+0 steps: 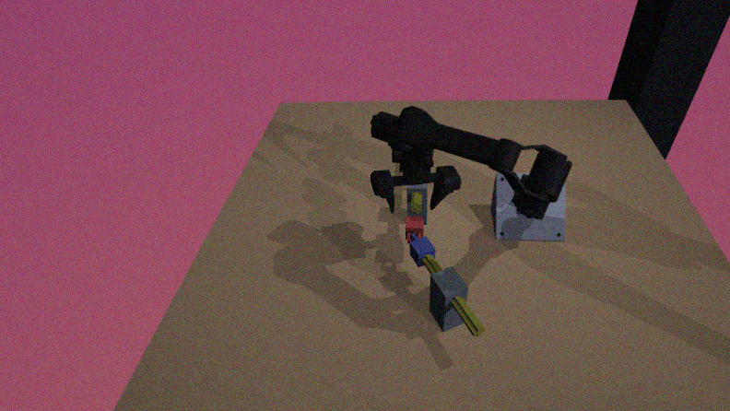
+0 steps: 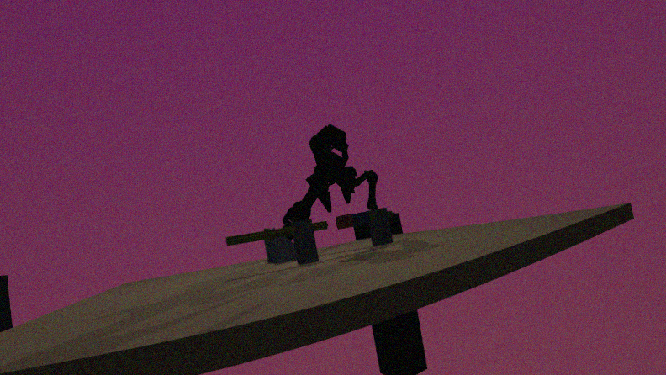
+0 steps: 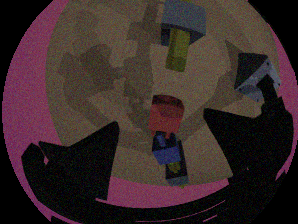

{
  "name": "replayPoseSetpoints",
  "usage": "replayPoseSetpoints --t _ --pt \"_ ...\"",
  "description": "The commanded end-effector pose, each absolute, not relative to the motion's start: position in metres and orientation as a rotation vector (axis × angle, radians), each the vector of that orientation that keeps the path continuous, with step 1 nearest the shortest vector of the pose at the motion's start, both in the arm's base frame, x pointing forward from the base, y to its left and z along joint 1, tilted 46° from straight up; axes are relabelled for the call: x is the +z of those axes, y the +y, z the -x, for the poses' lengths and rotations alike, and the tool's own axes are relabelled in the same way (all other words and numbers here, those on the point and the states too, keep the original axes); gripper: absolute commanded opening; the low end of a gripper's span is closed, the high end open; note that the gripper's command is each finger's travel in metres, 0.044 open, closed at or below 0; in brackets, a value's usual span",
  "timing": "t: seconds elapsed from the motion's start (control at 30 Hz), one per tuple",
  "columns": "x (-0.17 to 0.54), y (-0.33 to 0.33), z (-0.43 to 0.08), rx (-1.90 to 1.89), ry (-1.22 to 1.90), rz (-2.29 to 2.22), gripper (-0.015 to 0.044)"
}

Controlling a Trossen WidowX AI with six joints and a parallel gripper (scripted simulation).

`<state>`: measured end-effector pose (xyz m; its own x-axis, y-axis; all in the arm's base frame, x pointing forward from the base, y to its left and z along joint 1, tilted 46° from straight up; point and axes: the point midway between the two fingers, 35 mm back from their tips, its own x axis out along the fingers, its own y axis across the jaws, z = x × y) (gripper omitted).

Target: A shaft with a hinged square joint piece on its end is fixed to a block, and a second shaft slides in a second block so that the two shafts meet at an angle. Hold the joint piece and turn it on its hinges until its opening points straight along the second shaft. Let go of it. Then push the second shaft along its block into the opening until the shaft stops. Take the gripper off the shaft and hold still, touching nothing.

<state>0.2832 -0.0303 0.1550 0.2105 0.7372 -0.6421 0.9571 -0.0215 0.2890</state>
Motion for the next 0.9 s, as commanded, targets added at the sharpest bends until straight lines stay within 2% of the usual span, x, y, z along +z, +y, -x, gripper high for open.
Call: replayPoseSetpoints --t 0.0,0.37,0.63,0.87 --pt "0.173 -0.047 -0.281 -0.343 1.502 -1.717 0.044" --pt "0.212 -0.08 -0.263 -0.216 1.351 -1.475 0.044" --pt "0.208 -0.083 -0.265 -0.238 1.362 -1.513 0.044" --pt "0.175 -0.094 -0.27 -0.369 1.465 -1.67 0.044"
